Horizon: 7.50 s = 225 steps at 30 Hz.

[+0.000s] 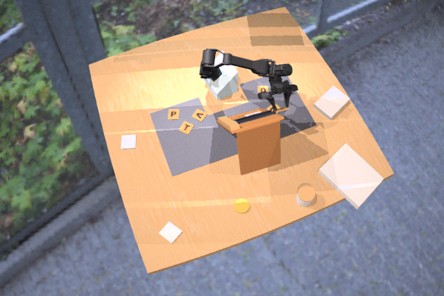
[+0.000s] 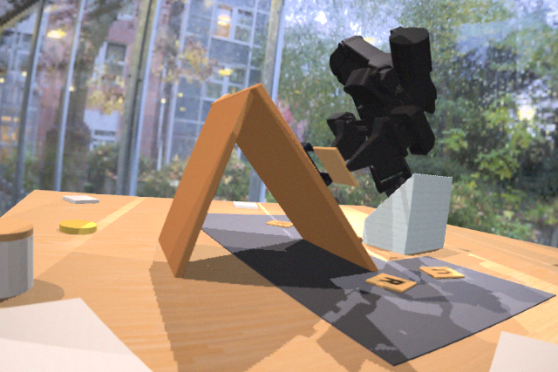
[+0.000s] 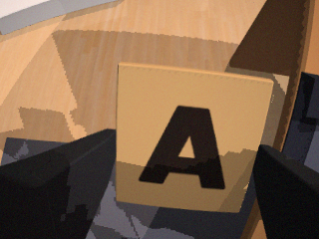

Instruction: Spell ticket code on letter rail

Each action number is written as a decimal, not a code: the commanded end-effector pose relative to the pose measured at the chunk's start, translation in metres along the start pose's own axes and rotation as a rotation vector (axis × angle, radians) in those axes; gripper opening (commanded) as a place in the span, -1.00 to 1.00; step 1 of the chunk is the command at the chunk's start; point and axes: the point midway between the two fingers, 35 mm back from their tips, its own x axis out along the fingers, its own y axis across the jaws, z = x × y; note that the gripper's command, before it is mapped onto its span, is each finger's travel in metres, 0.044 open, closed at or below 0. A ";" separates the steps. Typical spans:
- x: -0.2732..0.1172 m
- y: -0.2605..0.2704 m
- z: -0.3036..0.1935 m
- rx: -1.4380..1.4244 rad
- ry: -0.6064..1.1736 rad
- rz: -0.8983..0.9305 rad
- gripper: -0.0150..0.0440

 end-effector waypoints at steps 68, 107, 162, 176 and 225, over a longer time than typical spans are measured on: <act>-0.001 -0.036 0.001 0.002 -0.001 0.004 -0.49; 0.000 -0.055 0.001 0.000 -0.001 0.004 -0.49; 0.000 -0.083 0.001 -0.002 -0.001 0.003 -0.49; 0.000 -0.091 0.001 -0.002 -0.001 0.002 -0.49; 0.000 -0.119 0.001 -0.004 -0.001 0.001 -0.49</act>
